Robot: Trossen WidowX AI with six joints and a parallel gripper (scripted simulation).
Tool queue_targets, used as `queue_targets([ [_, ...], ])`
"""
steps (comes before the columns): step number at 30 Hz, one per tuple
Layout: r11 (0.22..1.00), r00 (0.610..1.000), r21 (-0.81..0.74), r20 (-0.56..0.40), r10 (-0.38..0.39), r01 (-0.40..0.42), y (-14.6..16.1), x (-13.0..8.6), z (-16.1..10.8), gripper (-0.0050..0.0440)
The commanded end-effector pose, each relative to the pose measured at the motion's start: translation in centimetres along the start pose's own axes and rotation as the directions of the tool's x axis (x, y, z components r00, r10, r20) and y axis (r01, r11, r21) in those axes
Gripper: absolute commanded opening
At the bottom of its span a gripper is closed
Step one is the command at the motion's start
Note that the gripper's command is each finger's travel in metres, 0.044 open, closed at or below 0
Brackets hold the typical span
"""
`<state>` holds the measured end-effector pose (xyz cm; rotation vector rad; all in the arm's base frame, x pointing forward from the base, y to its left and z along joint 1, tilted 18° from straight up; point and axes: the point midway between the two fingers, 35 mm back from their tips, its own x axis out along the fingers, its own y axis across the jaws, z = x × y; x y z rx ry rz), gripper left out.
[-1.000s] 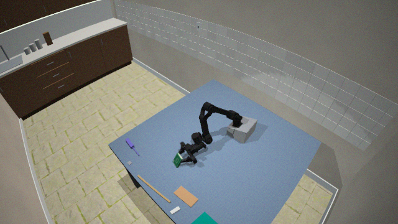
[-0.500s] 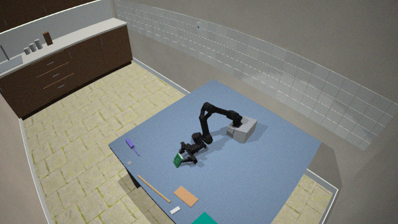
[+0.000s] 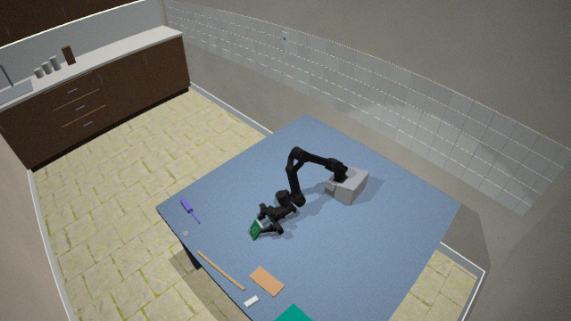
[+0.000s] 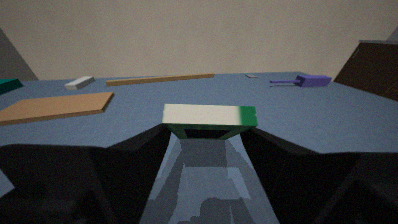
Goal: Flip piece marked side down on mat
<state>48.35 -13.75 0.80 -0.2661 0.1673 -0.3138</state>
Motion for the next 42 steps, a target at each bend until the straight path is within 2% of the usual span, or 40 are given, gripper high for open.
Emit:
queue_targets([
  [1, 1.0, 1.0, -0.005, -0.021, -0.002, 0.002, 0.0, -0.24, -0.72, 0.0],
  [42, 1.0, 1.0, -0.002, -0.008, -0.004, 0.004, 0.02, -0.28, -0.87, 0.0],
])
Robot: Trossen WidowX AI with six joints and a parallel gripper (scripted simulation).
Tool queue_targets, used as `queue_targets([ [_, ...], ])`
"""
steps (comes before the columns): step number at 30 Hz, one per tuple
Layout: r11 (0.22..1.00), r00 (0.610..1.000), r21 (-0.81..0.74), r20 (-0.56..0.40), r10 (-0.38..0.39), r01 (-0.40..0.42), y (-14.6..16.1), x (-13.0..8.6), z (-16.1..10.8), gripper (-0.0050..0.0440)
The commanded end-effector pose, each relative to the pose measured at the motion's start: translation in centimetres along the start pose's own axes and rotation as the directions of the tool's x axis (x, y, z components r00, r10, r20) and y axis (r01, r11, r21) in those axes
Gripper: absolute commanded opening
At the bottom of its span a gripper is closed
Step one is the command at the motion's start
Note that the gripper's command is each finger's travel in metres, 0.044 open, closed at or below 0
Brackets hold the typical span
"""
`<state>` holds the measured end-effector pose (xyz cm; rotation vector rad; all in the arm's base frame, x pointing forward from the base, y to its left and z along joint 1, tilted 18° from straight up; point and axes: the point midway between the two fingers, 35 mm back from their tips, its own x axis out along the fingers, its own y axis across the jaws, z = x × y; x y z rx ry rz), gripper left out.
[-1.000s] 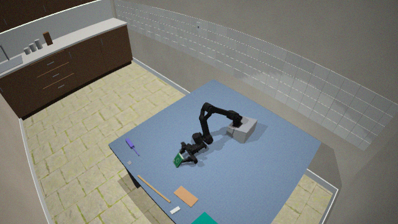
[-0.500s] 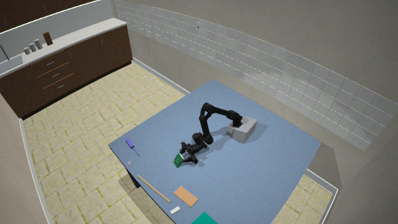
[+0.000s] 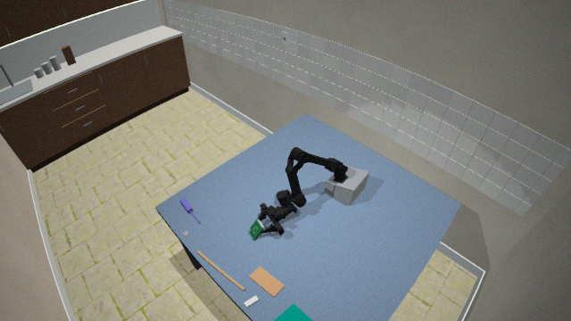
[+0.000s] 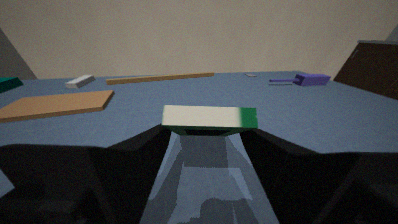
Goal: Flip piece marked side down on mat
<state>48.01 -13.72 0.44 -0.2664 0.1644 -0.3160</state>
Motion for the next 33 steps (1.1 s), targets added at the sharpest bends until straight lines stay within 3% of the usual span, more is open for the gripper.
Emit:
queue_targets([
  [1, 1.0, 1.0, -0.002, -0.013, -0.001, 0.001, 0.0, -0.06, -0.55, 0.0],
  [33, 1.0, 1.0, -0.001, -0.008, -0.003, 0.003, 0.02, -0.09, -0.67, 0.0],
])
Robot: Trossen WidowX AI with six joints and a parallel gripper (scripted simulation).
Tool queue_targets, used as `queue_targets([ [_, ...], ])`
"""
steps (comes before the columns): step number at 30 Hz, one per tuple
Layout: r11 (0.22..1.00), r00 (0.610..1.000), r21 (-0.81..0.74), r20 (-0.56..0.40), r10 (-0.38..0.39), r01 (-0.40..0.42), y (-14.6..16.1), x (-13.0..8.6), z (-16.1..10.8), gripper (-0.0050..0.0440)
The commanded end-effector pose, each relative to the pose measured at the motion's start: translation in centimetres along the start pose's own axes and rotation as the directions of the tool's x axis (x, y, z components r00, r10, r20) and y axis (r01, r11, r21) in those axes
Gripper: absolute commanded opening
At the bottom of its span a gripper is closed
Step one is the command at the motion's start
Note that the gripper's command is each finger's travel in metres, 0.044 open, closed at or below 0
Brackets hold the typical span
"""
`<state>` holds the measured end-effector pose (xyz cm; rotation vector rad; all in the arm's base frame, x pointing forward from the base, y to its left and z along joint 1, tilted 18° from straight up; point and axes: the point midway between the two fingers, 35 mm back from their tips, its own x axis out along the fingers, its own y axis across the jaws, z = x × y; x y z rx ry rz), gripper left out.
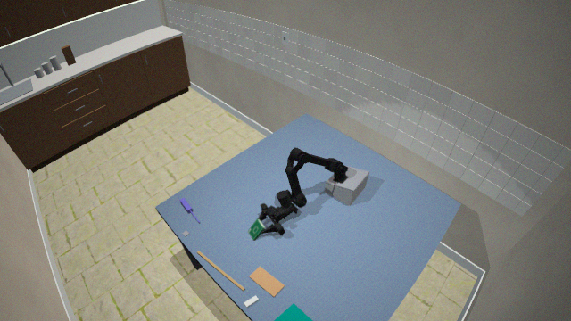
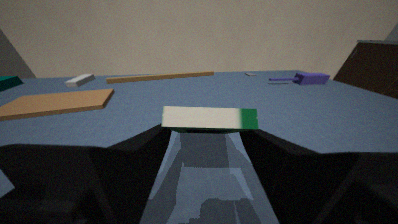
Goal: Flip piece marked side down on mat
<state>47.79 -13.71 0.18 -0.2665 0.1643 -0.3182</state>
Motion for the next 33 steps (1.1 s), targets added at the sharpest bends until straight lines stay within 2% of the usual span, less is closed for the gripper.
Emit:
queue_targets([
  [1, 1.0, 1.0, -0.002, -0.01, -0.001, 0.001, 0.0, 0.03, -0.47, 0.0],
  [33, 1.0, 1.0, -0.001, -0.004, -0.002, 0.002, 0.01, 0.07, -0.49, 0.0],
])
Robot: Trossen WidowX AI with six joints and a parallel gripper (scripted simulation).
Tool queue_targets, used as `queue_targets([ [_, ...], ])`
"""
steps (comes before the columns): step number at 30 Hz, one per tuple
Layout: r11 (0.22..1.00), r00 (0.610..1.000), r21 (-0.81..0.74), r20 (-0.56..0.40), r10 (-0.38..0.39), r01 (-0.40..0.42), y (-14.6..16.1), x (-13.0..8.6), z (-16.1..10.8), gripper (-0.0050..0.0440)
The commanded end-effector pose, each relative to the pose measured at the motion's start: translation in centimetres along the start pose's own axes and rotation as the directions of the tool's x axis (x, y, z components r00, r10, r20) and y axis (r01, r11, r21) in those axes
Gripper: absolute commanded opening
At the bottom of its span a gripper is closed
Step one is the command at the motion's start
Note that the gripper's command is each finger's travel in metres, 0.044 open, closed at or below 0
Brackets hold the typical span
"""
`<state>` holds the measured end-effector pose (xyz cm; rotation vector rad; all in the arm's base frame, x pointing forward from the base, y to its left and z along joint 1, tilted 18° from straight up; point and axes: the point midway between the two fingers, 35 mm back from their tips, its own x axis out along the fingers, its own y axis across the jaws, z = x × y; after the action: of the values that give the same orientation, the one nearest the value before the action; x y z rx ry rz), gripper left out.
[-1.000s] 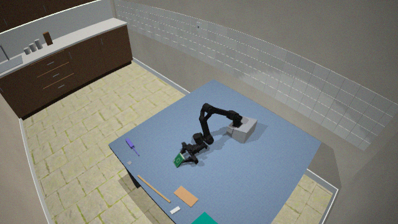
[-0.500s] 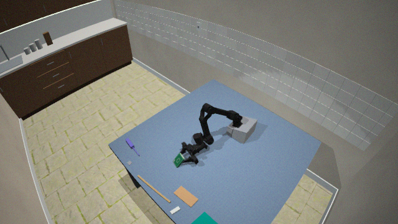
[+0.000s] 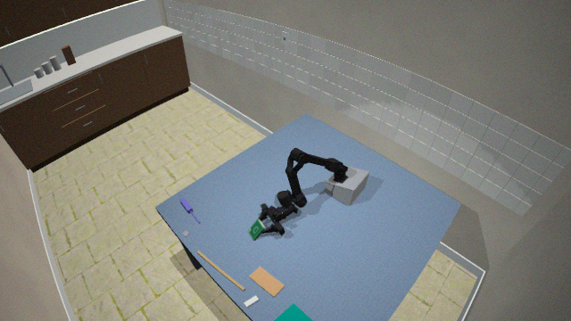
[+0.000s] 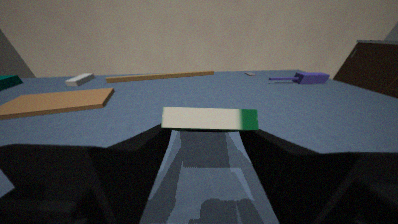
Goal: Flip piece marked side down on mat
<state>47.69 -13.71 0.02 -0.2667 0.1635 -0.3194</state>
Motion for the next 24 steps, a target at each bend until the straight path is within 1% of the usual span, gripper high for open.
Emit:
queue_targets([
  [1, 1.0, 1.0, -0.001, -0.008, -0.001, 0.001, 0.0, 0.09, -0.39, 0.0],
  [7, 1.0, 1.0, -0.004, -0.024, -0.002, 0.002, 0.0, -0.19, -0.92, 0.0],
  [15, 1.0, 1.0, -0.004, -0.024, -0.002, 0.002, 0.0, -0.19, -0.92, 0.0],
  [16, 1.0, 1.0, 0.0, -0.003, -0.001, 0.001, 0.01, 0.16, -0.34, 0.0],
  [24, 1.0, 1.0, -0.003, -0.024, -0.004, 0.004, 0.01, -0.22, -1.04, 0.0],
])
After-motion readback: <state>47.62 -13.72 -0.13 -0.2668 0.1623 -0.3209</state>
